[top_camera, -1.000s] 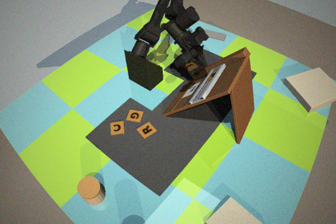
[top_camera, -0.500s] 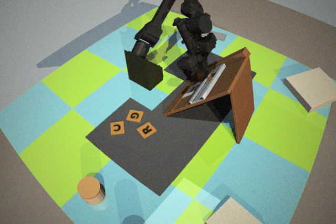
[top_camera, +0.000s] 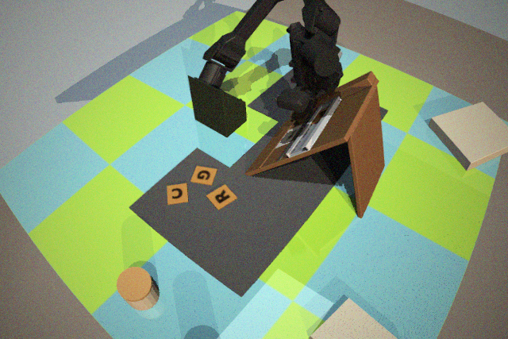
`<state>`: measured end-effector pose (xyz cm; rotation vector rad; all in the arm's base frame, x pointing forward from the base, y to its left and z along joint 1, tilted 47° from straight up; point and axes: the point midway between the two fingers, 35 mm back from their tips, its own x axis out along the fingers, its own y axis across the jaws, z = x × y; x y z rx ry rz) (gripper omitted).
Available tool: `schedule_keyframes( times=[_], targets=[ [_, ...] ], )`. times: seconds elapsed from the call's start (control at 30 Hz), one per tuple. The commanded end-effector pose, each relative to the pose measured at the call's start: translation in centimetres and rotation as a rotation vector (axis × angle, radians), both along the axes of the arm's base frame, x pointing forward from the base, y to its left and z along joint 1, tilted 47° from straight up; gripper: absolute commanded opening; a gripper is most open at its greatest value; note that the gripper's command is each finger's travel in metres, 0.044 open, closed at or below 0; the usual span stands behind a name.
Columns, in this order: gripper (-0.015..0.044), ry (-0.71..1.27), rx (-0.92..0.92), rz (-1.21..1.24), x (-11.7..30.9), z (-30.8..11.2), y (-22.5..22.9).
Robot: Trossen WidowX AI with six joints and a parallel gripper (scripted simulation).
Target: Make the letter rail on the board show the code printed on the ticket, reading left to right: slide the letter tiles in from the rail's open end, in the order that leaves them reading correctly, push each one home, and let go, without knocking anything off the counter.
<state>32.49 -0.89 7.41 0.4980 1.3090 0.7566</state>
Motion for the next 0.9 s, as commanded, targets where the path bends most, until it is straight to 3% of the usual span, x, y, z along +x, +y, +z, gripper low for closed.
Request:
schedule_keyframes(
  times=[0.0, 0.87],
  targets=[
    [0.0000, 0.019, -0.002, 0.039, 0.03, 0.06, -0.02],
    [0.0000, 0.019, -0.002, 0.039, 0.80, -0.39, 0.72]
  ],
)
